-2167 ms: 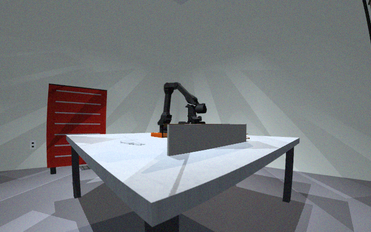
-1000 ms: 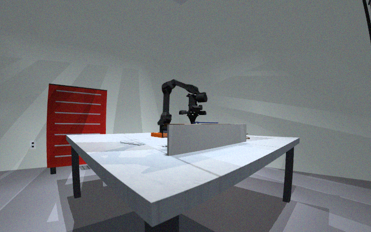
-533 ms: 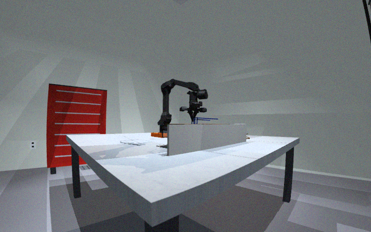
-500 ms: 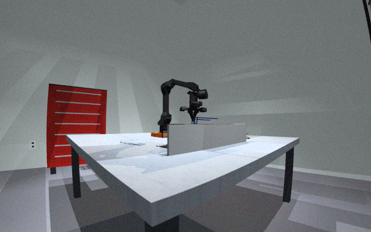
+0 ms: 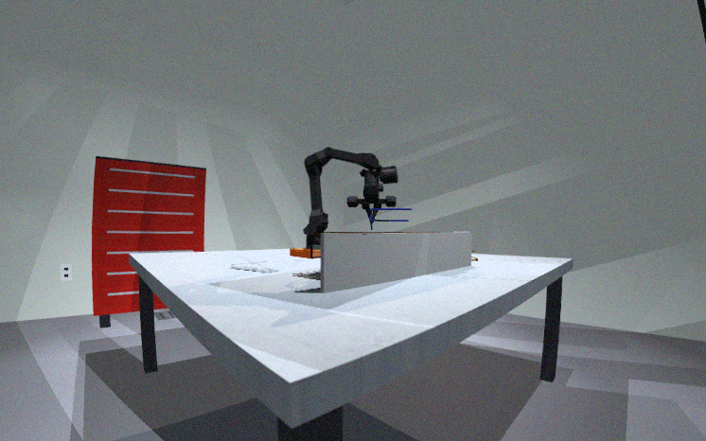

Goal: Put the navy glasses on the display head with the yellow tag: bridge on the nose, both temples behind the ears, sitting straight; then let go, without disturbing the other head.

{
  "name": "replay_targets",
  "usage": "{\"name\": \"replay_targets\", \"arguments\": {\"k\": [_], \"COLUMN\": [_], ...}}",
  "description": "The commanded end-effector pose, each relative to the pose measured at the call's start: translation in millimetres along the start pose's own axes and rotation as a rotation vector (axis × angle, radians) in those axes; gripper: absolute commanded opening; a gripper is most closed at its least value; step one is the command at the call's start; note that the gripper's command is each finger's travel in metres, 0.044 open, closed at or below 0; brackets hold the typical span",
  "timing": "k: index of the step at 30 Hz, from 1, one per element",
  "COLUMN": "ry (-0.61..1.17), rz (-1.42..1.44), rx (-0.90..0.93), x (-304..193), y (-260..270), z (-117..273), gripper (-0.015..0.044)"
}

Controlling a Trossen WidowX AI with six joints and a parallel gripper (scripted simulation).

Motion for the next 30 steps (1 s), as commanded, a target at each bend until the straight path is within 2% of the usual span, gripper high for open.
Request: {"name": "replay_targets", "arguments": {"k": [1, 16, 30], "ry": [-0.057, -0.169, -0.161], "rz": [-0.102, -0.427, -0.740], "rx": [0.024, 0.198, 0.429], "x": [-10.6, -41.9, -66.8], "y": [-3.3, -11.9, -24.6], "z": [6.3, 31.0, 54.7], "gripper": [0.0000, 0.0000, 0.0000]}}
Point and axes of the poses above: the point midway between the two fingers, 35 mm back from their tips, its own z axis back along the fingers, its own y axis across the jaws, x = y × z, the point moved 5 cm from there along z, back along the fingers, and after that the axes turned 6 degrees about -z, right-handed, at the moved point
